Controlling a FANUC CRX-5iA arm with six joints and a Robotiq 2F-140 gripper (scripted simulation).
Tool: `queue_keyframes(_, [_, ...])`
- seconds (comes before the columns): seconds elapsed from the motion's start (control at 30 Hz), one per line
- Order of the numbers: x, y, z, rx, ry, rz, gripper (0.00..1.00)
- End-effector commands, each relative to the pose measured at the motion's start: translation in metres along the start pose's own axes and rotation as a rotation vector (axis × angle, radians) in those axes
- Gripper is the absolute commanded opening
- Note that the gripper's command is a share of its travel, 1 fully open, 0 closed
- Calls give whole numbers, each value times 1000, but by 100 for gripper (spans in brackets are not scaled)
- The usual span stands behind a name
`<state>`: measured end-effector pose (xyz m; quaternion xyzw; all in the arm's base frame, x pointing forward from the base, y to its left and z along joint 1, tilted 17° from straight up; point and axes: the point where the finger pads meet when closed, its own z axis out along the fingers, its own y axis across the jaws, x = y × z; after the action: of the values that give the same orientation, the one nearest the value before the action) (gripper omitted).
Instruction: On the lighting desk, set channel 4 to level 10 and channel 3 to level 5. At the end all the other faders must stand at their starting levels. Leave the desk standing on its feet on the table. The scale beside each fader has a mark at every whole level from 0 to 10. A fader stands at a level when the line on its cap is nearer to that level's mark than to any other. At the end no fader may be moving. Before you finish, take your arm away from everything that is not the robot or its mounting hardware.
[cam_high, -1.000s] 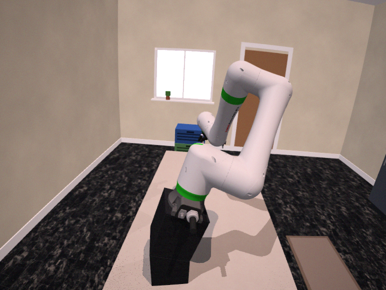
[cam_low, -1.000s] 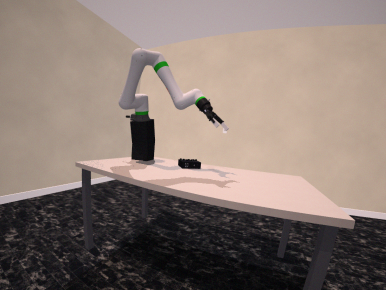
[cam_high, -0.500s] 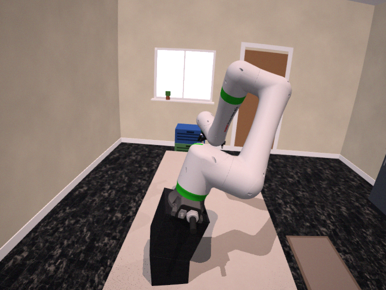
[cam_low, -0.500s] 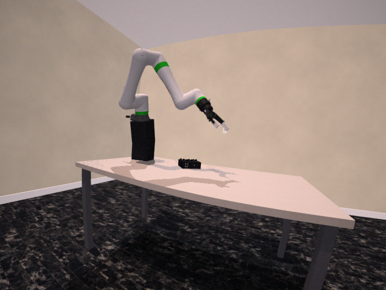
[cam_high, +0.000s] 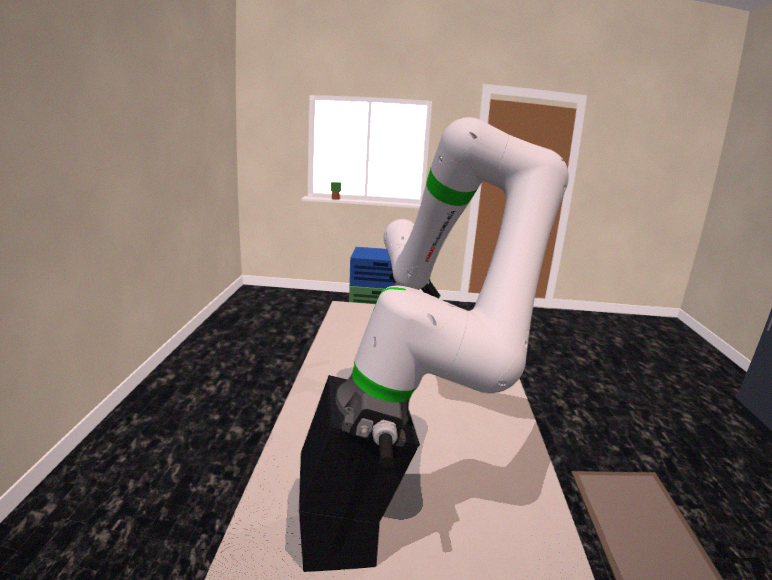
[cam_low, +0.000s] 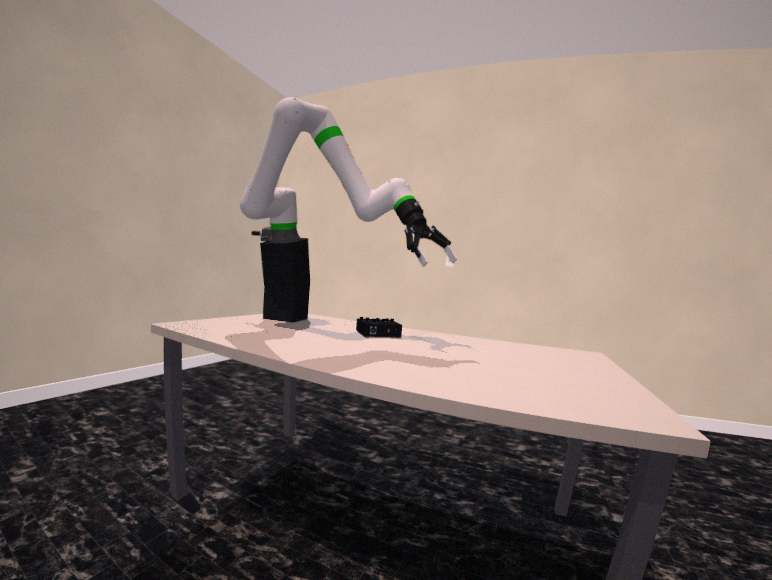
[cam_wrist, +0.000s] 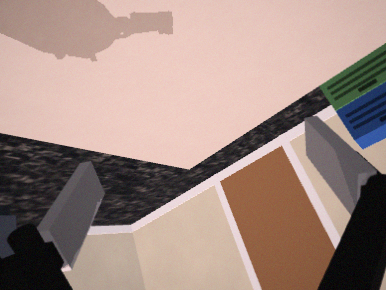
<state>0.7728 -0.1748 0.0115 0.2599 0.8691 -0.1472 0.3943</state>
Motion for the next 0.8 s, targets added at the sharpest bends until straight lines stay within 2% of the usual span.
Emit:
queue_keyframes(0.0, [10,1,-1,25,35,68,100])
queue_keyframes(0.03, [25,1,-3,43,66,140,100])
queue_keyframes(0.1, [25,1,-3,43,66,140,100])
queue_keyframes(0.13, [42,1,-5,64,100,214,100])
queue_keyframes(0.23, [42,1,-5,64,100,214,100])
queue_keyframes(0.27, [61,0,-9,88,136,288,100])
queue_keyframes(0.37, [61,0,-9,88,136,288,100])
queue_keyframes(0.4, [83,-1,-13,116,173,361,100])
queue_keyframes(0.5, [83,-1,-13,116,173,361,100])
queue_keyframes(0.53, [106,-3,-18,146,211,432,100])
queue_keyframes(0.63, [106,-3,-18,146,211,432,100])
queue_keyframes(0.67, [130,-5,-24,179,249,501,100])
queue_keyframes(0.77, [130,-5,-24,179,249,501,100])
